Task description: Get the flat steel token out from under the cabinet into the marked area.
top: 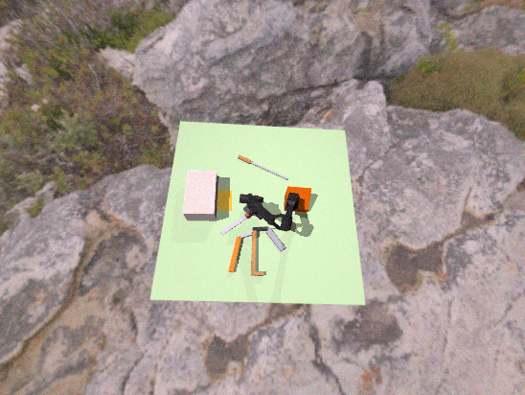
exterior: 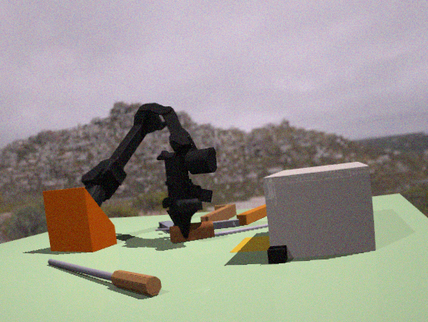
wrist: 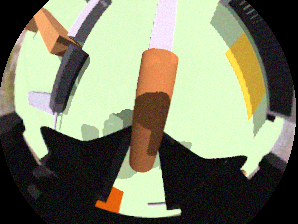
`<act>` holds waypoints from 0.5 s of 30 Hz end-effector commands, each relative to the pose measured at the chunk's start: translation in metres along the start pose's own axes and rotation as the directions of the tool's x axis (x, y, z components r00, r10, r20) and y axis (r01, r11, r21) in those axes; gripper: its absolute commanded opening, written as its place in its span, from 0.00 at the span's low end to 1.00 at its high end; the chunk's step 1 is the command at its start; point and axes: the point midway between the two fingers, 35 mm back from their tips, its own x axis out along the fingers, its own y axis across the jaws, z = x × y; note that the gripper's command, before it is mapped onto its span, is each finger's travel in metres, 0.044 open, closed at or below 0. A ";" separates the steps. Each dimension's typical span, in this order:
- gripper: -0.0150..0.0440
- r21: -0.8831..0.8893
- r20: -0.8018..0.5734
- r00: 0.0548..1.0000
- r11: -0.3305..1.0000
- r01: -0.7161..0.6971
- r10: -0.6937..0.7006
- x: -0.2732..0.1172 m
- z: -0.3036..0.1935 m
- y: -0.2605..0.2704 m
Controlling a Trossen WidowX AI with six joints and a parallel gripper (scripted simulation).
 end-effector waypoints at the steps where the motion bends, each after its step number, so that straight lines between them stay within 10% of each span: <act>1: 0.25 0.000 0.004 1.000 1.000 0.001 -0.001 -0.001 0.001 0.005; 15: 0.25 0.001 0.005 1.000 1.000 0.000 0.000 -0.001 0.002 0.017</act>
